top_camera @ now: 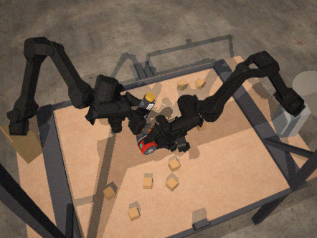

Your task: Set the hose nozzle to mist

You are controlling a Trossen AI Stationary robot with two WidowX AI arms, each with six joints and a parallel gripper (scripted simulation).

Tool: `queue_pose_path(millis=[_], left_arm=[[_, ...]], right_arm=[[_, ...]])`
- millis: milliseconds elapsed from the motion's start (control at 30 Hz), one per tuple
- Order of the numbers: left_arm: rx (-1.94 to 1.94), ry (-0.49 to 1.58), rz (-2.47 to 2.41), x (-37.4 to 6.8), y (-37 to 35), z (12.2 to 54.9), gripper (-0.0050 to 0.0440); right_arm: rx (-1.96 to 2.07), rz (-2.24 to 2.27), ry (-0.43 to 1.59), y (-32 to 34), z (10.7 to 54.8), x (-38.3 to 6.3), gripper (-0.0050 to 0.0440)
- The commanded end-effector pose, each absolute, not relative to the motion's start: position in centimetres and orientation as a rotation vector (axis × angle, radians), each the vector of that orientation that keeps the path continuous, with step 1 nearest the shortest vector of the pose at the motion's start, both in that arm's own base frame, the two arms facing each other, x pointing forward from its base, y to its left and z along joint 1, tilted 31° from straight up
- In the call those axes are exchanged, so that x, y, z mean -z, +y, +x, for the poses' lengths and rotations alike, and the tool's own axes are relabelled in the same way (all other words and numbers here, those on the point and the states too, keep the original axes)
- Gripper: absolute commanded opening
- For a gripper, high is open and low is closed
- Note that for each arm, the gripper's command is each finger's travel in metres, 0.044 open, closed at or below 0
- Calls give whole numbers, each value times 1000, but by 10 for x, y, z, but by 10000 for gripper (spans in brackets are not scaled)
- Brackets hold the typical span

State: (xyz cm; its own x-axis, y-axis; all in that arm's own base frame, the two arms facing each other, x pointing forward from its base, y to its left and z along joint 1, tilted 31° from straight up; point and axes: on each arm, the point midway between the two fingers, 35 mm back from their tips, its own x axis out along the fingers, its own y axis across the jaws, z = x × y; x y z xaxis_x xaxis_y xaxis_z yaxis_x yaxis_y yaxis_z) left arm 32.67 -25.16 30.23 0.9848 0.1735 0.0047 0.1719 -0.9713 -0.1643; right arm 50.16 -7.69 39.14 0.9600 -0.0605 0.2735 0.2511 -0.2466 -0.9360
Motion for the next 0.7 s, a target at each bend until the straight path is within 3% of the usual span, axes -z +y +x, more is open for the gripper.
queue_pose_path(millis=[0, 667], left_arm=[[22, -245, -3013, -317, -252, 323, 165], [22, -245, -3013, -317, -252, 323, 165]], right_arm=[[288, -1803, -106, -75, 493, -414, 0], [195, -1802, 10, -75, 493, -414, 0]])
